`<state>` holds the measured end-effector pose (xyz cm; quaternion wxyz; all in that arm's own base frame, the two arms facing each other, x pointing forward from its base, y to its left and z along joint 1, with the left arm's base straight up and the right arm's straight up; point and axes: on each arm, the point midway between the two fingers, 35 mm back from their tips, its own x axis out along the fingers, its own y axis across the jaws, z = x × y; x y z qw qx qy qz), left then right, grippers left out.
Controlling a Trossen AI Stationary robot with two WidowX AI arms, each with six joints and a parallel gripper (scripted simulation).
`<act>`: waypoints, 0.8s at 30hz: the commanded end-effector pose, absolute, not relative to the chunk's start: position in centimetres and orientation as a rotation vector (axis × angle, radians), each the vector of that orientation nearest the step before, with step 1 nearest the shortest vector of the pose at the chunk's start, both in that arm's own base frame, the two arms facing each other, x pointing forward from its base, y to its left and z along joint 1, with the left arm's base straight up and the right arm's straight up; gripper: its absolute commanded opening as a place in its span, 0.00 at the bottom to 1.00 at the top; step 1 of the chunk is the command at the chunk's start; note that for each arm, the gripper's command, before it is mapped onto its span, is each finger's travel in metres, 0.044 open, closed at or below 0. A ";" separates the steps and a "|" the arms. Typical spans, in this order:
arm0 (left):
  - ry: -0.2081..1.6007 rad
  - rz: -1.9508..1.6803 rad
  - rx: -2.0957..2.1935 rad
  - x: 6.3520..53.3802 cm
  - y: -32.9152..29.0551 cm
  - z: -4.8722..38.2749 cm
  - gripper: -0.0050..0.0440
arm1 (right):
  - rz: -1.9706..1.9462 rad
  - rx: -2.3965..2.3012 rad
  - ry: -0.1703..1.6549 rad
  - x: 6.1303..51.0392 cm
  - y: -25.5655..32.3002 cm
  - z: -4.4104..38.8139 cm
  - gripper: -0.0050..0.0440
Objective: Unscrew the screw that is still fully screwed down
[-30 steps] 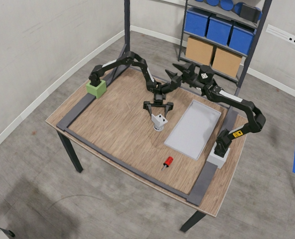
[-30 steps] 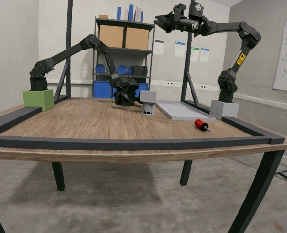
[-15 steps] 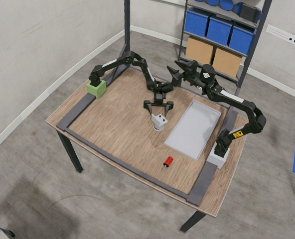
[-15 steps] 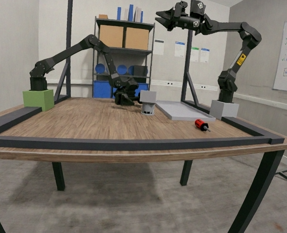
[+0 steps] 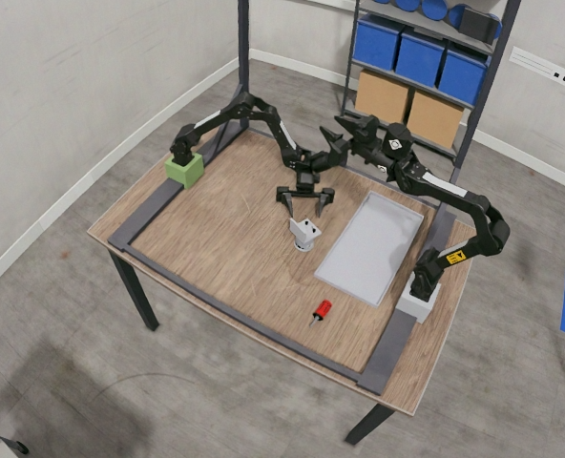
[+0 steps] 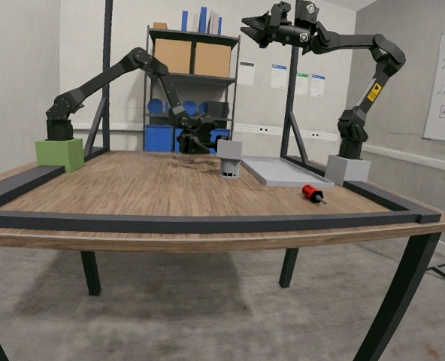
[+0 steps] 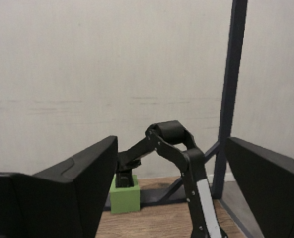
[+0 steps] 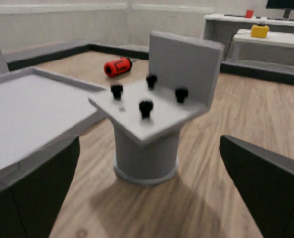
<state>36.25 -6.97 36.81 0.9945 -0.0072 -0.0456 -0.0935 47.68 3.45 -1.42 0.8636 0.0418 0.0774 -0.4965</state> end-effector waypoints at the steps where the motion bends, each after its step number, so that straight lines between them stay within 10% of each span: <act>1: -0.120 -0.189 -0.011 36.0 -6.9 37.9 0.71 | -1.038 0.138 0.122 48.5 3.8 3.3 0.92; 24: -0.120 -0.189 -0.011 36.0 -6.9 37.9 0.71 | -1.035 0.139 0.121 47.9 3.7 10.1 0.92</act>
